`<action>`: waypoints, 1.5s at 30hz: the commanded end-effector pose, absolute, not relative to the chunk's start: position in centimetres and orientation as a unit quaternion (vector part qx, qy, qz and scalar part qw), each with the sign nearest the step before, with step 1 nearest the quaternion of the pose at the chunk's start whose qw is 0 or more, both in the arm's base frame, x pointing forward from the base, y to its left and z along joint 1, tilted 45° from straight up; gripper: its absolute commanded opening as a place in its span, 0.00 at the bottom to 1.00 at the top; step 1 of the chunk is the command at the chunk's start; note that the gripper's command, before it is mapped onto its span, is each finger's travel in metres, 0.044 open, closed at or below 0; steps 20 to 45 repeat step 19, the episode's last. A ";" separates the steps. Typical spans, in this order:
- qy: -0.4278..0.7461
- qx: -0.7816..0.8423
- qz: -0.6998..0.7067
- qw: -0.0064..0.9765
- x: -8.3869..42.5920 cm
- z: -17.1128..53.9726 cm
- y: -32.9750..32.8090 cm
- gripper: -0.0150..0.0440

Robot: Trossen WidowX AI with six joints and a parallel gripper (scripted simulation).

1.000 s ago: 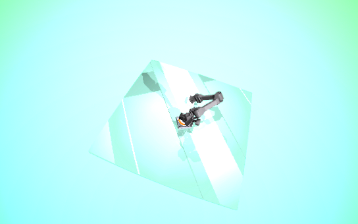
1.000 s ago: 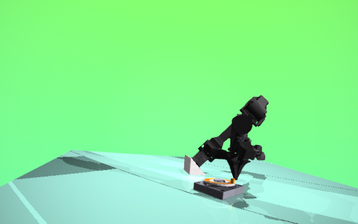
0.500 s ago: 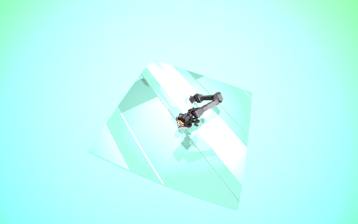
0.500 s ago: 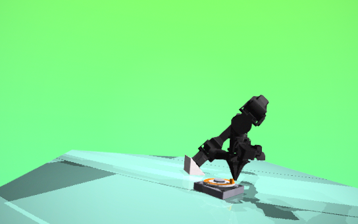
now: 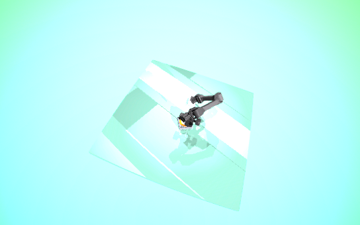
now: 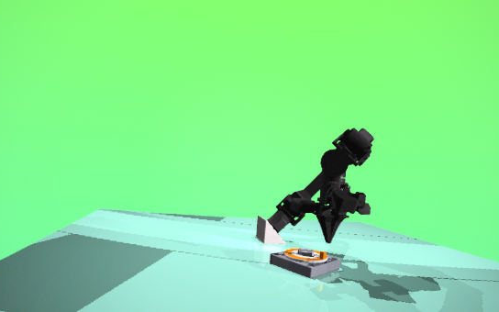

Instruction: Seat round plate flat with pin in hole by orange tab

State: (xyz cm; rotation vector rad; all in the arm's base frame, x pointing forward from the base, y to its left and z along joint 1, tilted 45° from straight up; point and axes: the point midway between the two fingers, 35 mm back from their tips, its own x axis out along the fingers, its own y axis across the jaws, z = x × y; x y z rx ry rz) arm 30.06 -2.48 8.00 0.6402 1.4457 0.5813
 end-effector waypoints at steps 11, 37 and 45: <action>0.639 0.284 0.256 0.667 30.1 8.8 -3.3 0.25; 0.639 0.284 0.256 0.667 30.1 8.8 -3.3 0.25; 0.639 0.284 0.256 0.667 30.1 8.8 -3.3 0.25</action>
